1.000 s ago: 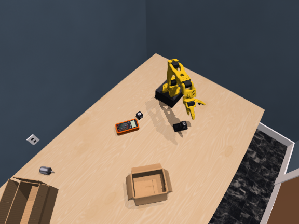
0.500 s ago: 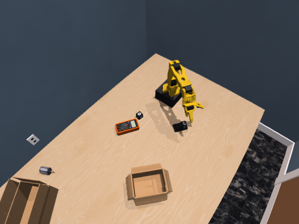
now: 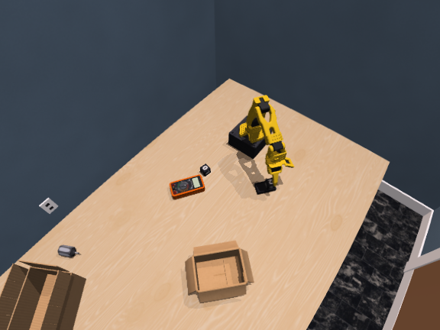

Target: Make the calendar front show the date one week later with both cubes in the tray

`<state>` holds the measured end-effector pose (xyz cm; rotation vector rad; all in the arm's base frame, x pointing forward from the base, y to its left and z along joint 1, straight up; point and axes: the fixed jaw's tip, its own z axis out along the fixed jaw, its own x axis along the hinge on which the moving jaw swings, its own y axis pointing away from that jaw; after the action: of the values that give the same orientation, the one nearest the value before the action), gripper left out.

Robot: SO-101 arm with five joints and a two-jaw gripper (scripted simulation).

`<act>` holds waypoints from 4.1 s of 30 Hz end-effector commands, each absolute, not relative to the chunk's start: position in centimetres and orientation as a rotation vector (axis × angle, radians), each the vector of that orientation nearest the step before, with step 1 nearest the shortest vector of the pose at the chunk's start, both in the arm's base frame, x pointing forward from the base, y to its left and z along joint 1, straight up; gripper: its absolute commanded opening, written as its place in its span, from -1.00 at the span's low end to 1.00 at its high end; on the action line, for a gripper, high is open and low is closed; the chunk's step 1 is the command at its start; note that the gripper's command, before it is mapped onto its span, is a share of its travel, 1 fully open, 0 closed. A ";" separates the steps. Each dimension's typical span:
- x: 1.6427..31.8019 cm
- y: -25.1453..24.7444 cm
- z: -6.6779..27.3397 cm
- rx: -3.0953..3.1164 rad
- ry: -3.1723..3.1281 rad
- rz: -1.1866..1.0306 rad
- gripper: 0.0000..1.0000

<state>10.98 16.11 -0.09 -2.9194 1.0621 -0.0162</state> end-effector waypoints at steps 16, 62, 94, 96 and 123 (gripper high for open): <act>9.9 15.6 -1.0 -2.973 1.076 0.007 -0.30; 9.8 15.5 -4.9 -2.973 1.076 0.007 -0.30; 10.1 15.8 -5.0 -2.973 1.076 0.007 -0.41; 10.1 15.9 -5.0 -2.973 1.076 0.007 -0.43; 10.4 16.3 -5.1 -2.973 1.076 0.007 -0.58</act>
<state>10.67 16.39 -4.89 -2.9577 1.0713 -0.0012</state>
